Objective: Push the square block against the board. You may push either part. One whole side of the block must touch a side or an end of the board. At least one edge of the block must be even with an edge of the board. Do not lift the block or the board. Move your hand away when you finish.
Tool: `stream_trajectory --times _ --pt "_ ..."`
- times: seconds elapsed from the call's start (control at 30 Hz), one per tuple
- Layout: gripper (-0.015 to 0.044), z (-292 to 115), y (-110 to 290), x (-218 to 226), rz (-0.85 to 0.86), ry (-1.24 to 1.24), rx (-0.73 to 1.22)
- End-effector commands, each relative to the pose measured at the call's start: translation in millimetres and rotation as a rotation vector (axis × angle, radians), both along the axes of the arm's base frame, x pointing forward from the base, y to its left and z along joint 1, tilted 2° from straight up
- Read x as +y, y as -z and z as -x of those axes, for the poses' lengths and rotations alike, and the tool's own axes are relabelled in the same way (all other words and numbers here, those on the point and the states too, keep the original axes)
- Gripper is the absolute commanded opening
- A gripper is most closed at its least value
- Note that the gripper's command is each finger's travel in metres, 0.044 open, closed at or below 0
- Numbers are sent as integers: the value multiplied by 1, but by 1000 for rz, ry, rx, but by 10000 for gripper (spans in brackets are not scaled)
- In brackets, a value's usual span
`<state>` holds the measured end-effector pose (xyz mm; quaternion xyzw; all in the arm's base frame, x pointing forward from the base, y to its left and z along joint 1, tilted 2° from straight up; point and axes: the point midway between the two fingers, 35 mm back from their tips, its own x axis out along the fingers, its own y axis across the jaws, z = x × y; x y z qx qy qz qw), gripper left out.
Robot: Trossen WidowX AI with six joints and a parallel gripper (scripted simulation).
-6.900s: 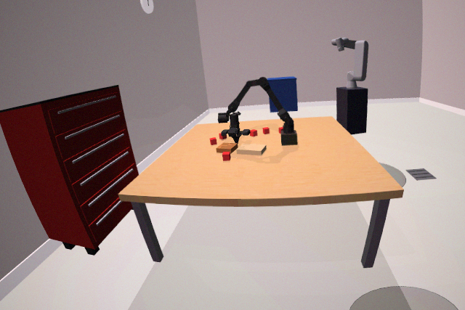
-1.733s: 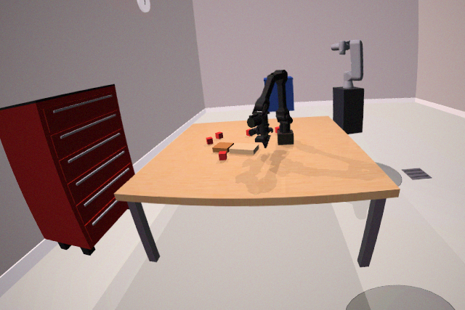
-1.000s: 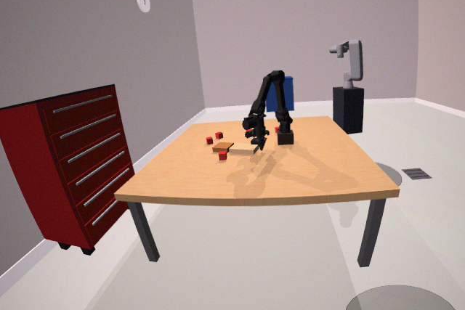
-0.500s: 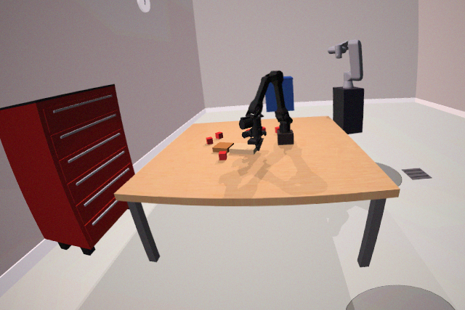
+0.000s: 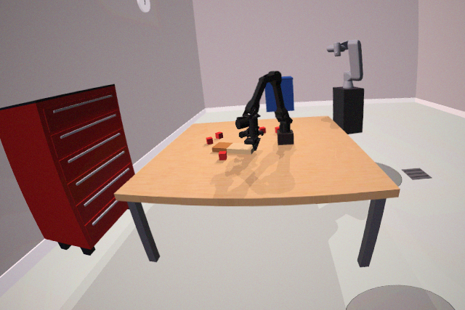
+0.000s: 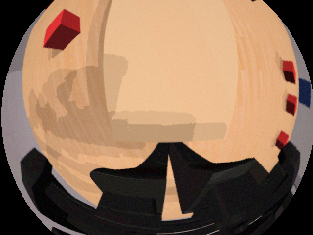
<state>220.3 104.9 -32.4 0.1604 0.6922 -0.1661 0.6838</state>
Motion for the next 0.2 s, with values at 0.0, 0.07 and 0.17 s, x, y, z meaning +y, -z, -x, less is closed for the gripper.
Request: stream_trajectory --times 0.0,0.07,0.17 --pt "0 -2 0 -1 6 2 -8" --pt "0 0 0 1 6 2 -8" --pt "0 4 0 3 6 2 -8"
